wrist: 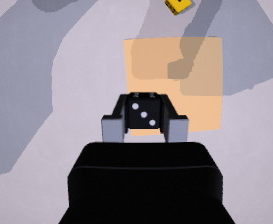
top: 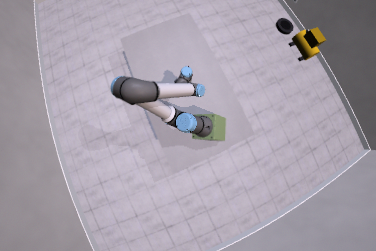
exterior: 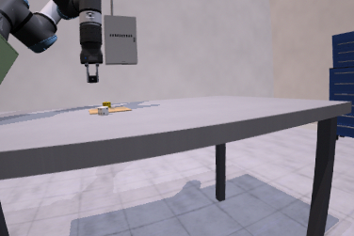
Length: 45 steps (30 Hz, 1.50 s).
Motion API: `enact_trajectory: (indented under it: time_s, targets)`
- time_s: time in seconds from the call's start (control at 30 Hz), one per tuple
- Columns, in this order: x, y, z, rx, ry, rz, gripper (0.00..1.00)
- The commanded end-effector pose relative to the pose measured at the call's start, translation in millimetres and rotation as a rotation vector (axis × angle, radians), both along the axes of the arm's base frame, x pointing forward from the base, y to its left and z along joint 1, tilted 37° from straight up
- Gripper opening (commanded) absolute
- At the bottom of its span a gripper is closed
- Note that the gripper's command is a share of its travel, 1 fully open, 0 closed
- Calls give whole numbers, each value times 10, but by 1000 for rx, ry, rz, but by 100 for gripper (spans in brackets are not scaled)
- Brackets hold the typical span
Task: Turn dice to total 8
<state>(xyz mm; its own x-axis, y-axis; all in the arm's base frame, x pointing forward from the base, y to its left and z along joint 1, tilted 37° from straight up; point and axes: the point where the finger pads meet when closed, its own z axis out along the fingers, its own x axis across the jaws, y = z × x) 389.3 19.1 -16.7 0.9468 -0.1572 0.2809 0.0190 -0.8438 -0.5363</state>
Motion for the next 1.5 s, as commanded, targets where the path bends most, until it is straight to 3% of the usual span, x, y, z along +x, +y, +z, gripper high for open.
enact_trajectory:
  time_s: [0.0,0.37,0.77,1.47]
  targets:
    - [5,-6,-2,0,0,-2,49]
    - [17,13,-31,0,0,-2,49]
    - [83,117,-194,0,0,-2,49]
    - [271,415,-656,0,0,-2,49]
